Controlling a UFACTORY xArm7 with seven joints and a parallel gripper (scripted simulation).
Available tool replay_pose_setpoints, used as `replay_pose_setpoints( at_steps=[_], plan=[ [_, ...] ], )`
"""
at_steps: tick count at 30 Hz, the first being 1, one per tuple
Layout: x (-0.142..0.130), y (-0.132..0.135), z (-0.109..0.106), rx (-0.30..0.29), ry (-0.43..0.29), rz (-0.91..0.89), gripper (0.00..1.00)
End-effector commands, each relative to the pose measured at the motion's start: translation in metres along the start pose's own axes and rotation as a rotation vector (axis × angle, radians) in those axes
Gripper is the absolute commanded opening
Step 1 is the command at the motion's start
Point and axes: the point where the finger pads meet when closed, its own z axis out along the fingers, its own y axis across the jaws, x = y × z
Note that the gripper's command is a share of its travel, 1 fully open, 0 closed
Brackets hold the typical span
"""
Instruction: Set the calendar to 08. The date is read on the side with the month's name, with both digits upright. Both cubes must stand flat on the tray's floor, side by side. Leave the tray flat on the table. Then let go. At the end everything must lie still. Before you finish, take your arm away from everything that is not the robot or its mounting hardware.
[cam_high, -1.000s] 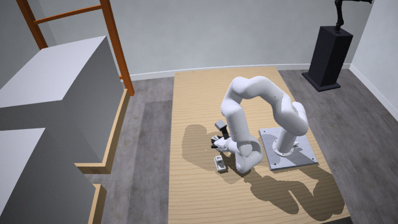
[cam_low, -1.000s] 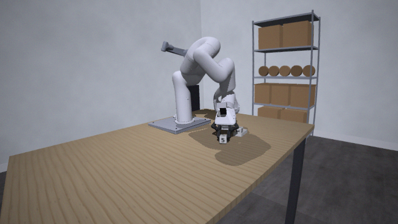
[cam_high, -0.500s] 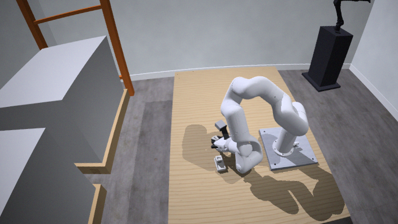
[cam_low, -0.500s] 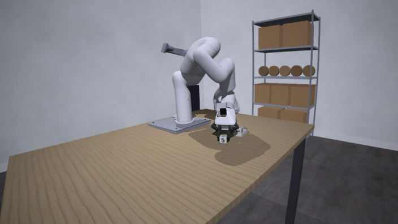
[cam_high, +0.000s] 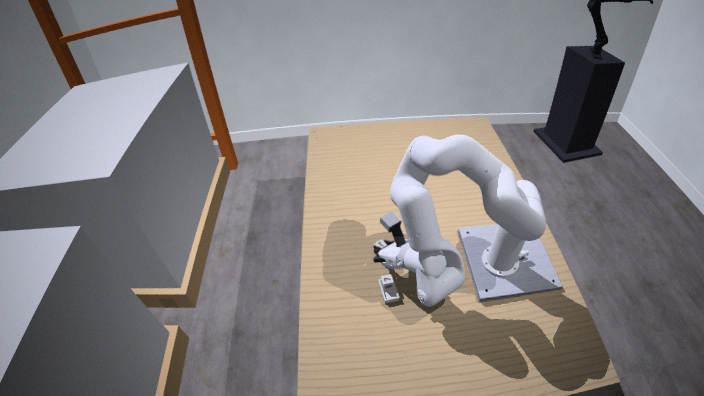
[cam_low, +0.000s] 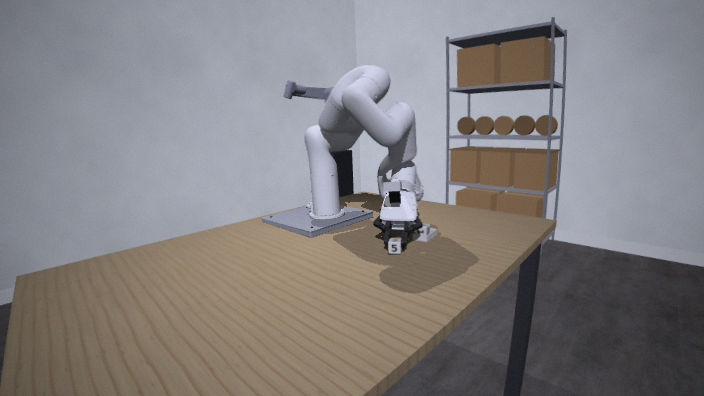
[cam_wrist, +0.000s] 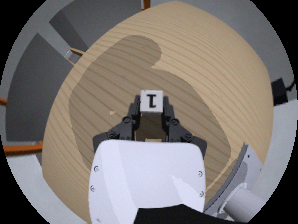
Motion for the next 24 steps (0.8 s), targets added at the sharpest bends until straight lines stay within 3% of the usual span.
replay_pose_setpoints(
  at_steps=[1, 24],
  plan=[
    [0.0008, -0.0007, -0.0004, 0.001, 0.001, 0.002, 0.29],
    [-0.0011, -0.0007, 0.0009, 0.001, 0.001, 0.002, 0.29]
  ],
)
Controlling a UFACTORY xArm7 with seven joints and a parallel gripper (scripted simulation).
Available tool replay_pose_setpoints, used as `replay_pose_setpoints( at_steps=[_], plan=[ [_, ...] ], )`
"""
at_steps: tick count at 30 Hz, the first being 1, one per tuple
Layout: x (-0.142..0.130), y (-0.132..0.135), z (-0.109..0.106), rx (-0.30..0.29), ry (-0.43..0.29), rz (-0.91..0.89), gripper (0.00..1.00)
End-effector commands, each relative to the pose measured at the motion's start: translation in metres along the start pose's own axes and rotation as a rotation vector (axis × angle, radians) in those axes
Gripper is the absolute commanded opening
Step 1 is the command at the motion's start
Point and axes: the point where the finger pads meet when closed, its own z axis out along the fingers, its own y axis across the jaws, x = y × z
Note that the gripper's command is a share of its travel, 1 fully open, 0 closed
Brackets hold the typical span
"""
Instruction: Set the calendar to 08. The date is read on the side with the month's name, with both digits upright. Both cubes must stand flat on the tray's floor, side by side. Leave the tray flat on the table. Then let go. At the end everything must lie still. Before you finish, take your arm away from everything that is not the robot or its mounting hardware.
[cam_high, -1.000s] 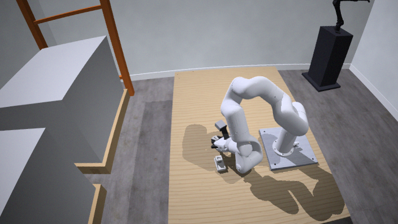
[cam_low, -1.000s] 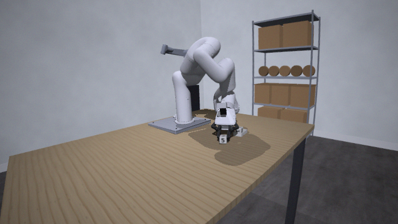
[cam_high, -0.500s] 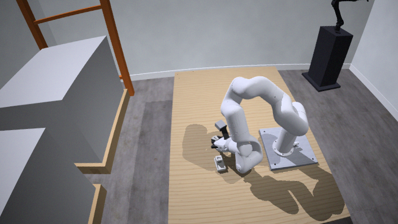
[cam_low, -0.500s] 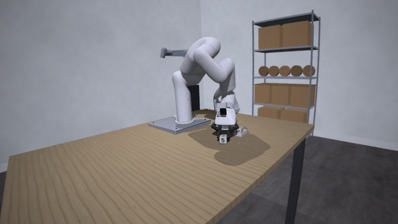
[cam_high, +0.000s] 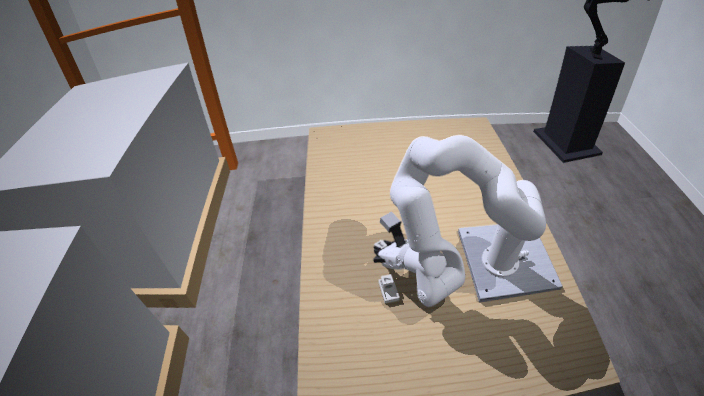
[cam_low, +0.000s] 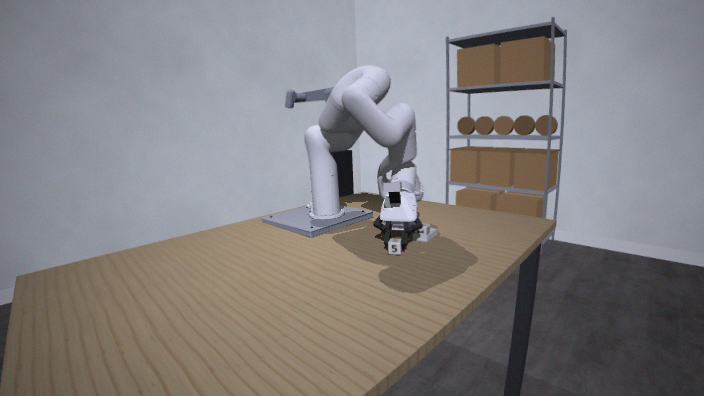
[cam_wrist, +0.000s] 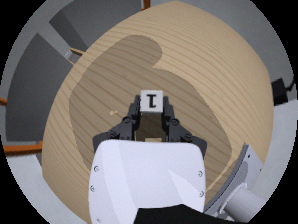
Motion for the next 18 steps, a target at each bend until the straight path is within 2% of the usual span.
replay_pose_setpoints(
  at_steps=[1, 18],
  plan=[
    [-0.0002, -0.0007, 0.0003, 0.001, 0.001, 0.002, 0.29],
    [-0.0018, -0.0007, 0.0014, 0.001, 0.001, 0.001, 0.29]
  ],
)
